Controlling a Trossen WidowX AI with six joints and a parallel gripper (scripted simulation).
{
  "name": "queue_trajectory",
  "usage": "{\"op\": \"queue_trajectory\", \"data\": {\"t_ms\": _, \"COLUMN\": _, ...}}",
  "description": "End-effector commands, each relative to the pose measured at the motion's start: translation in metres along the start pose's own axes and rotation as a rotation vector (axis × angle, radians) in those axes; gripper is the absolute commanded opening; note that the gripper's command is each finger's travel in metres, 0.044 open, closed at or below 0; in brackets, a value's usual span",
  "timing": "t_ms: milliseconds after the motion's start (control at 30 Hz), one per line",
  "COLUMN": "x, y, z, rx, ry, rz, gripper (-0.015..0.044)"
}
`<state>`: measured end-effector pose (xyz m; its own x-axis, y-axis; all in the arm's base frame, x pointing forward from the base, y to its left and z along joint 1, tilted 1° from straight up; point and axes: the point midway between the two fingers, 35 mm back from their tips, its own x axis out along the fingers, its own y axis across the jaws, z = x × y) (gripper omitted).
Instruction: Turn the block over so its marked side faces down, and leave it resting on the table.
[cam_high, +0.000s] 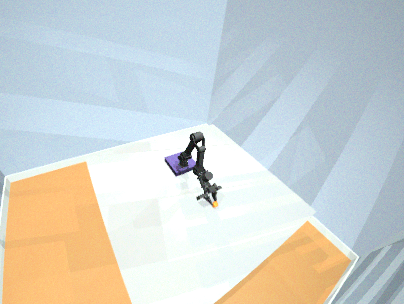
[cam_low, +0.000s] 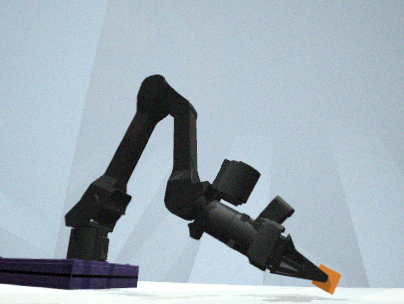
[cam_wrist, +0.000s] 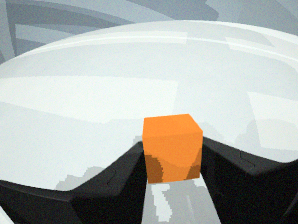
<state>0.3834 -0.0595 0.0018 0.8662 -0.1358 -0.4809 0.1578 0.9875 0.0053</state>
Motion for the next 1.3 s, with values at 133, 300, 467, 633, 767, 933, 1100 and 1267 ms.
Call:
{"op": "queue_trajectory", "data": {"t_ms": 133, "x": -0.0015, "y": -0.0005, "z": -0.0026, "rx": 0.000, "ry": -0.008, "rz": -0.003, "gripper": 0.0000}}
{"op": "queue_trajectory", "data": {"t_ms": 300, "x": -0.0015, "y": -0.0005, "z": -0.0026, "rx": 0.000, "ry": -0.008, "rz": -0.003, "gripper": 0.0000}}
{"op": "queue_trajectory", "data": {"t_ms": 467, "x": -0.0015, "y": -0.0005, "z": -0.0026, "rx": 0.000, "ry": -0.008, "rz": -0.003, "gripper": 0.0079}}
{"op": "queue_trajectory", "data": {"t_ms": 633, "x": -0.0015, "y": -0.0005, "z": -0.0026, "rx": 0.000, "ry": -0.008, "rz": -0.003, "gripper": 0.0210}}
{"op": "queue_trajectory", "data": {"t_ms": 767, "x": -0.0015, "y": -0.0005, "z": -0.0026, "rx": 0.000, "ry": -0.008, "rz": -0.003, "gripper": 0.0315}}
{"op": "queue_trajectory", "data": {"t_ms": 933, "x": -0.0015, "y": -0.0005, "z": -0.0026, "rx": 0.000, "ry": -0.008, "rz": -0.003, "gripper": 0.0440}}
{"op": "queue_trajectory", "data": {"t_ms": 1100, "x": -0.0015, "y": -0.0005, "z": -0.0026, "rx": 0.000, "ry": -0.008, "rz": -0.003, "gripper": 0.0440}}
{"op": "queue_trajectory", "data": {"t_ms": 1267, "x": -0.0015, "y": -0.0005, "z": -0.0026, "rx": 0.000, "ry": -0.008, "rz": -0.003, "gripper": 0.0440}}
